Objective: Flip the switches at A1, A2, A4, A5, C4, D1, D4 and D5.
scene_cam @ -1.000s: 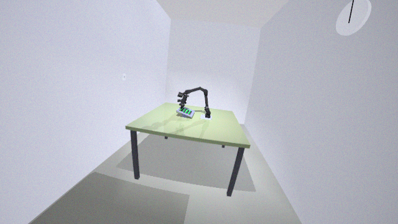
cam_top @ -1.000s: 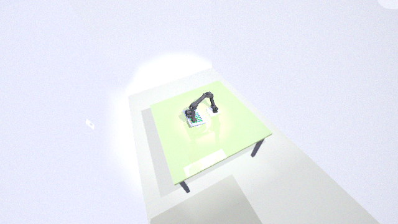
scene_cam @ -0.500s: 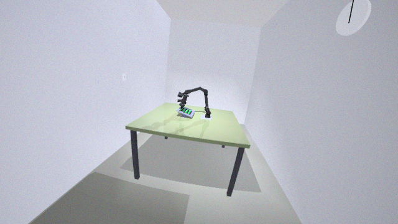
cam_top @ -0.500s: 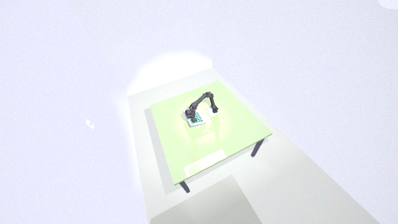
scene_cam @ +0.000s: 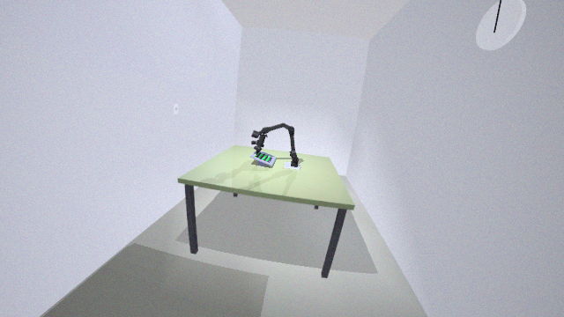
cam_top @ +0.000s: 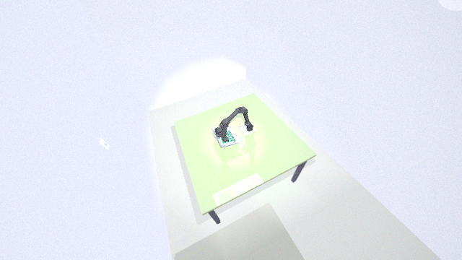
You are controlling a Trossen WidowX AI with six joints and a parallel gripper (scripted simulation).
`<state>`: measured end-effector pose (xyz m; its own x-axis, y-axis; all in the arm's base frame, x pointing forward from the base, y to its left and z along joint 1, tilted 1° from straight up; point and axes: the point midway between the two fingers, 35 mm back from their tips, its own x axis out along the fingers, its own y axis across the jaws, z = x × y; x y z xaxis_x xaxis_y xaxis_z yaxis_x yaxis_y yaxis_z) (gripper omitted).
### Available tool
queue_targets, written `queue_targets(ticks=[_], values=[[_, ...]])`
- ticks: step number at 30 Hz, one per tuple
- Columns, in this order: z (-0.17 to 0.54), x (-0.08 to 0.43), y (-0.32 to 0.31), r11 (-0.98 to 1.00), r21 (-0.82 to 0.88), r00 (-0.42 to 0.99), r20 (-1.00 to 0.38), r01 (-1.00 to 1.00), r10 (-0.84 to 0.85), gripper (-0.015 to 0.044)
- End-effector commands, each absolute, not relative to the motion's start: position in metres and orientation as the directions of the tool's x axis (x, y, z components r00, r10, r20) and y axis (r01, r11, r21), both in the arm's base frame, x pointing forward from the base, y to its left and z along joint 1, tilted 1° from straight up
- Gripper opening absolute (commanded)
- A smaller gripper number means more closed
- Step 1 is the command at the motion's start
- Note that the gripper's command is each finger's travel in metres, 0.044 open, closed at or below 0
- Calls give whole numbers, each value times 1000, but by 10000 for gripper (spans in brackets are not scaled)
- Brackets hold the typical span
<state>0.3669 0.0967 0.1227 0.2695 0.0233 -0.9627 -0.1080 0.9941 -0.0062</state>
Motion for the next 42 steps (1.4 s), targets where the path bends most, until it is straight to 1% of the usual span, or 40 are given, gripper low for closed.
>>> queue_targets(ticks=[1, 36, 38, 40, 42], values=[[122, 367, 97, 994, -1, 268, -963, -113, 29, 0], [117, 368, 98, 994, -1, 268, -963, -113, 29, 0], [132, 365, 97, 994, -5, 275, -961, -108, 25, 0], [166, 354, 96, 994, -2, 287, -957, -111, 30, 0], [179, 348, 95, 994, -1, 292, -956, -113, 32, 0]])
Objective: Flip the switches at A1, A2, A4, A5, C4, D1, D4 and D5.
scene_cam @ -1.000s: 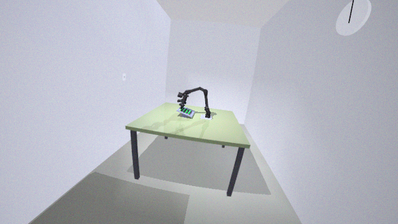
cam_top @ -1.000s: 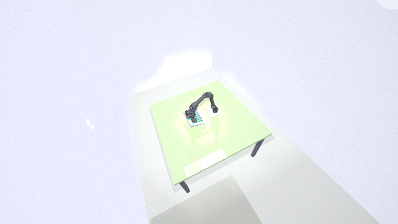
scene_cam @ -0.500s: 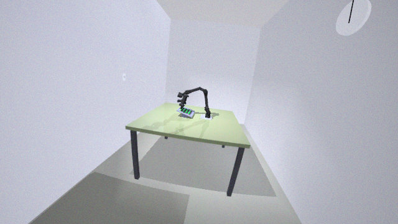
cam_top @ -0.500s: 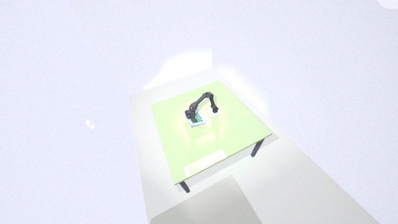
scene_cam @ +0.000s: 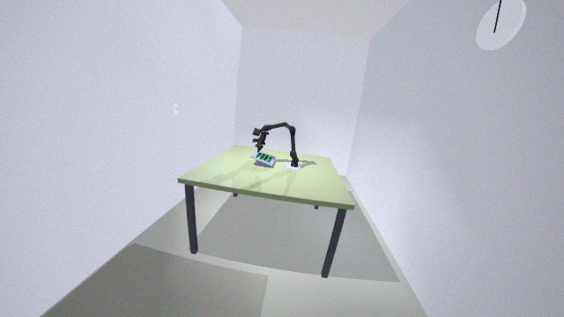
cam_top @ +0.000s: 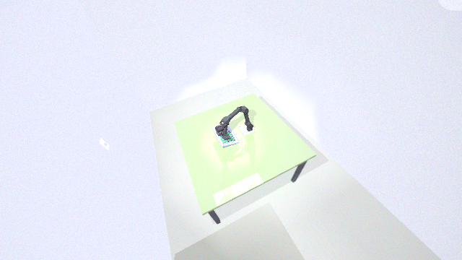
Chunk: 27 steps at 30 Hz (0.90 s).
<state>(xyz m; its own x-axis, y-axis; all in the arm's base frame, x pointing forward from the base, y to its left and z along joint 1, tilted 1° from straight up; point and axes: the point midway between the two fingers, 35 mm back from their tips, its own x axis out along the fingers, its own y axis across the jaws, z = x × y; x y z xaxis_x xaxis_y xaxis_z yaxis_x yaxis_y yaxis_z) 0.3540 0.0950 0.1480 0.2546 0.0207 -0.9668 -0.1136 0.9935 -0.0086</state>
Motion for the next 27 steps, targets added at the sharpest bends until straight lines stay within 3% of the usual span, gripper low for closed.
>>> queue_targets(ticks=[1, 5, 10, 27], values=[[179, 348, 95, 994, -1, 292, -956, -113, 32, 0], [179, 348, 87, 994, -2, 291, -956, -113, 31, 0], [174, 339, 32, 994, -6, 291, -956, -113, 27, 0], [130, 350, 31, 994, -6, 316, -948, -113, 30, 0]])
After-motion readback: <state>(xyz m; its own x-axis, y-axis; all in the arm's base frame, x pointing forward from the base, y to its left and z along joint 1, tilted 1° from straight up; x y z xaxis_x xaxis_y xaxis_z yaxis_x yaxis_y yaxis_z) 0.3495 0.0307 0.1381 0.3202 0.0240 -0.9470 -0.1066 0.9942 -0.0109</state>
